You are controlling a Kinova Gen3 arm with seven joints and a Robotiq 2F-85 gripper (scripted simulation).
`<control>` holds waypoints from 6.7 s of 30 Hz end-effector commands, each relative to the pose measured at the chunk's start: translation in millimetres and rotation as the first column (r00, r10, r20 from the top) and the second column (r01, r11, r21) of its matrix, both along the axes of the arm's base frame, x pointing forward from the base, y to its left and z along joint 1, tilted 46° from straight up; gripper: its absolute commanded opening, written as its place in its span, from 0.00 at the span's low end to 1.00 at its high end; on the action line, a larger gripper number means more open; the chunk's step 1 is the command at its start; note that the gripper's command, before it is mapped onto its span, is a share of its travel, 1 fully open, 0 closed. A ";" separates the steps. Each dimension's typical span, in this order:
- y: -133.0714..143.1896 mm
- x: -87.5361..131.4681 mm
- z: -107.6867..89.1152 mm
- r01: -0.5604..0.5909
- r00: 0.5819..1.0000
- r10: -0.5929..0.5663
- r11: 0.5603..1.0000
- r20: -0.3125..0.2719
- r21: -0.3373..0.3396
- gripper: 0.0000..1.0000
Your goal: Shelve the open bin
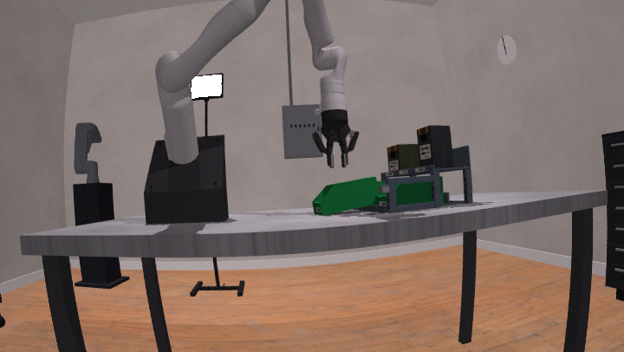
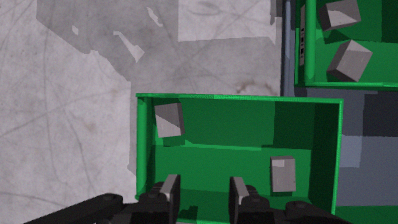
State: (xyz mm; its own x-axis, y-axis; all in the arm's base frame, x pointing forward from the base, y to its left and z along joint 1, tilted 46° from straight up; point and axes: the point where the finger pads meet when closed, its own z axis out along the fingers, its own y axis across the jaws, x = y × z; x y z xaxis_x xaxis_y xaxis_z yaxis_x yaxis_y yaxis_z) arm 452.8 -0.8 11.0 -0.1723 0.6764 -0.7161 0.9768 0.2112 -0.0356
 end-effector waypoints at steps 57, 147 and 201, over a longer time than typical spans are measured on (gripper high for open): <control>-30.2 -66.5 -4.1 -0.005 1.000 0.005 1.000 0.006 0.002 0.39; -80.1 -51.9 -56.0 -0.093 0.992 0.091 0.995 0.089 0.019 1.00; -81.4 -49.9 -57.6 -0.093 0.992 0.091 0.995 0.089 0.019 1.00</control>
